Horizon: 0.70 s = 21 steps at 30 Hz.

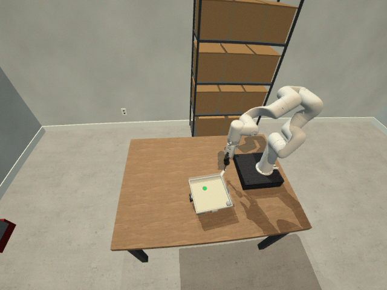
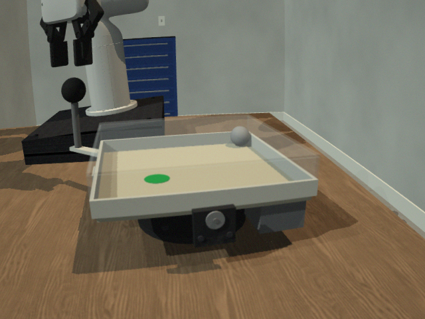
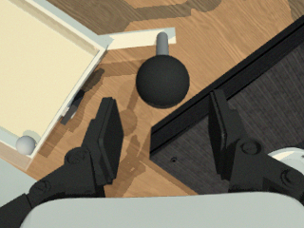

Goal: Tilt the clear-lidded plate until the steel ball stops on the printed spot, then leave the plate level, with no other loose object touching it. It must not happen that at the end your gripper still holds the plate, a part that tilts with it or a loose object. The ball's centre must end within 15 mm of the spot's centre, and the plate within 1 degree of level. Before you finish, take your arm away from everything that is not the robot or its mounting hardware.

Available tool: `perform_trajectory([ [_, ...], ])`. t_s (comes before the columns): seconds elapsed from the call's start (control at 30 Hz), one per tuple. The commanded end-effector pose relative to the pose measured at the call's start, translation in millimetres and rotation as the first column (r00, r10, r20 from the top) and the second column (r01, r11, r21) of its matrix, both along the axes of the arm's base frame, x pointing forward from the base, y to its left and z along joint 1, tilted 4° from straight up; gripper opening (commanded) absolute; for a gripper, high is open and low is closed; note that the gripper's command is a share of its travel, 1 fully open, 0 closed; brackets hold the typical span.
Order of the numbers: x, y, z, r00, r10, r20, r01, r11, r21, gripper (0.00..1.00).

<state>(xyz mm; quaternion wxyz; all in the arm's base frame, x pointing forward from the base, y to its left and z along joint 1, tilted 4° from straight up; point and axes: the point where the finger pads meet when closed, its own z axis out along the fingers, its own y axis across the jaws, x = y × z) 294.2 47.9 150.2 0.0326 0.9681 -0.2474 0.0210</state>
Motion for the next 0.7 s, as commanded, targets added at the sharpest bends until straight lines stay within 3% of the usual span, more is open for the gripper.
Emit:
perform_trajectory([
  [0.0, 1.1, 0.2, -0.1, 1.0, 0.0, 0.003, 0.0, 1.0, 0.001, 0.61],
  [0.67, 1.3, -0.1, -10.2, 1.0, 0.0, 0.003, 0.0, 1.0, 0.001, 0.61],
])
